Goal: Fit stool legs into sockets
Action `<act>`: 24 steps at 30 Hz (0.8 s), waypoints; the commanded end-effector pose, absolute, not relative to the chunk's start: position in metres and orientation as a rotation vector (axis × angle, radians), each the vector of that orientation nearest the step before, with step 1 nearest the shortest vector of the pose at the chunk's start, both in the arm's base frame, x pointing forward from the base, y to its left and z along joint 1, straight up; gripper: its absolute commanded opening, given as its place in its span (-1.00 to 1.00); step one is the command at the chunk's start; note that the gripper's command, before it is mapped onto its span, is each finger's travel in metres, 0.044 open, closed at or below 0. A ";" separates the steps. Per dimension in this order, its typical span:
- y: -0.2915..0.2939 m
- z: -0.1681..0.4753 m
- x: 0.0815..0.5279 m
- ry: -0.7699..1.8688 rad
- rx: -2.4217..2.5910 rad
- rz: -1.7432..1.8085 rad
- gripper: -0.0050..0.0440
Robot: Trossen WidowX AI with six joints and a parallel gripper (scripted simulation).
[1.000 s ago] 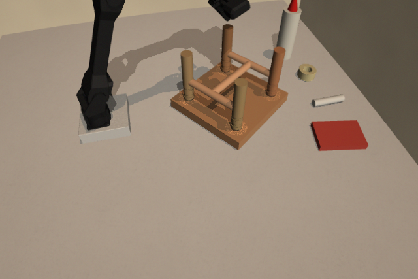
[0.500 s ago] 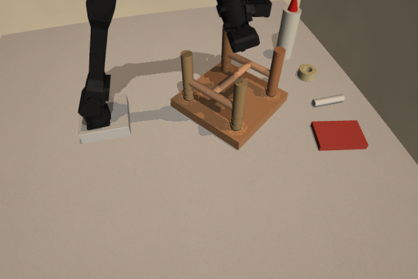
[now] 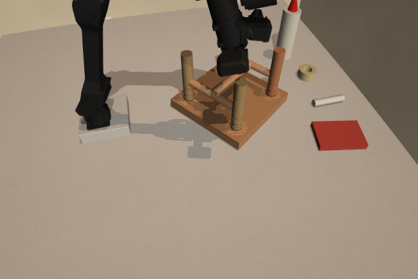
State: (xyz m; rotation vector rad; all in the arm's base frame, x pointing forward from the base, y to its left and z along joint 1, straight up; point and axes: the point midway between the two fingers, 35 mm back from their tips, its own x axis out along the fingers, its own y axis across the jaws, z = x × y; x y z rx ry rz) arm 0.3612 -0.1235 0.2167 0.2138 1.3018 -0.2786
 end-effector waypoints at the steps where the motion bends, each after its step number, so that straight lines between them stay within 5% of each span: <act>1: -0.122 0.205 0.358 1.304 0.217 -0.280 -0.80; 24: -0.123 0.183 0.359 1.304 0.217 -0.280 -0.80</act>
